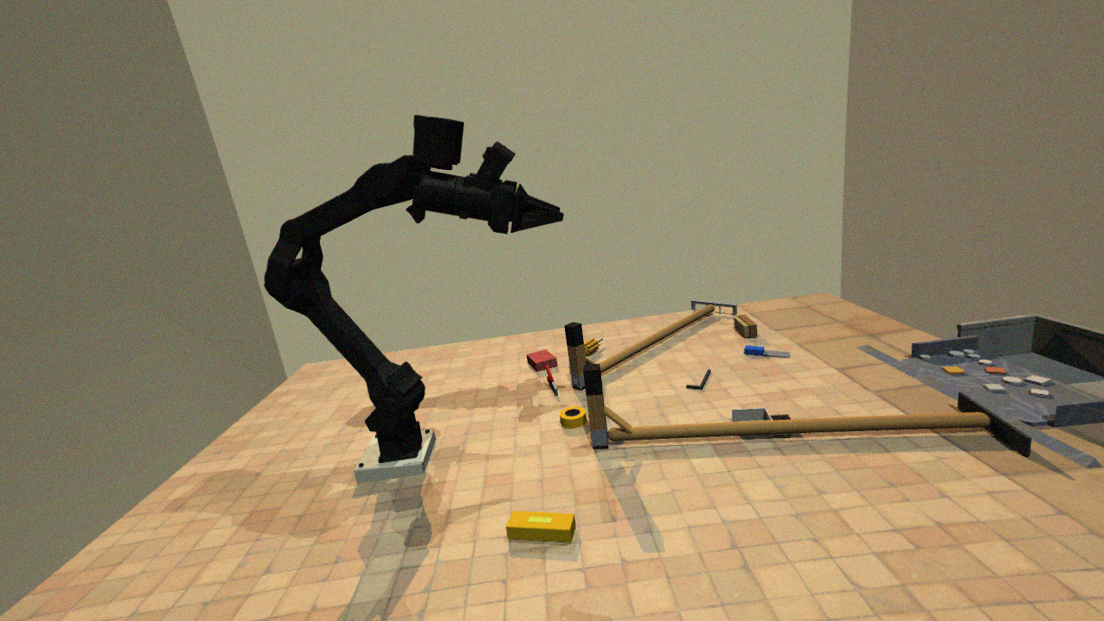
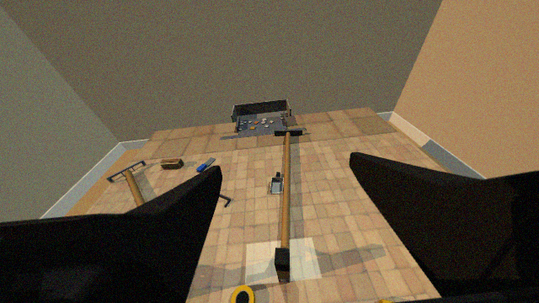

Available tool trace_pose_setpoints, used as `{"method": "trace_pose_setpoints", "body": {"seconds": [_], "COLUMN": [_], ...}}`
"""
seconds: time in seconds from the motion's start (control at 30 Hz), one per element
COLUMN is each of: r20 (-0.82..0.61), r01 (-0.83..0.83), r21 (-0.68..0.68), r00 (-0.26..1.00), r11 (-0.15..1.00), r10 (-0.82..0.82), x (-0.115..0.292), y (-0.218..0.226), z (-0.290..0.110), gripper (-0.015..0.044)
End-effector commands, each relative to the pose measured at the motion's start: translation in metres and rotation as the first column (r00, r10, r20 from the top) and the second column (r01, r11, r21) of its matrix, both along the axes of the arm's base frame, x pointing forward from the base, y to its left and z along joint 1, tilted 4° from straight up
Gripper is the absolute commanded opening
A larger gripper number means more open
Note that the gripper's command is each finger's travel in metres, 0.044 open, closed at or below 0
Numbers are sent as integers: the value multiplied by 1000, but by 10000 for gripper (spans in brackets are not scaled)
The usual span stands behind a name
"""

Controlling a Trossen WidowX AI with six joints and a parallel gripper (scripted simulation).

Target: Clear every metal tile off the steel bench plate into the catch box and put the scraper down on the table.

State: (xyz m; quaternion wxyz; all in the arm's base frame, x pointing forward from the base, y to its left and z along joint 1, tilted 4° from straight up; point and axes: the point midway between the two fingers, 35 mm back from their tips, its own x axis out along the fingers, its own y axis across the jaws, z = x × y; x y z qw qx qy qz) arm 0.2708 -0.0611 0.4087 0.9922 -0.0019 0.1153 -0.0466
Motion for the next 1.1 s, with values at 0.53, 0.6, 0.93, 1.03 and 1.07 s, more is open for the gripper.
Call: {"method": "trace_pose_setpoints", "body": {"seconds": [0.53,0.6,0.93,1.03,1.07], "r20": [-138,-152,-221,-242,-249], "r01": [39,42,62,68,70], "r21": [23,28,55,62,64], "r00": [990,988,974,969,967], "r11": [999,999,997,996,995], "r10": [-35,-38,-48,-51,-52], "x": [50,55,78,86,88], "y": [-23,-25,-34,-36,-37], "z": [-17,-19,-30,-34,-36], "gripper": [440,440,440,440,440]}}
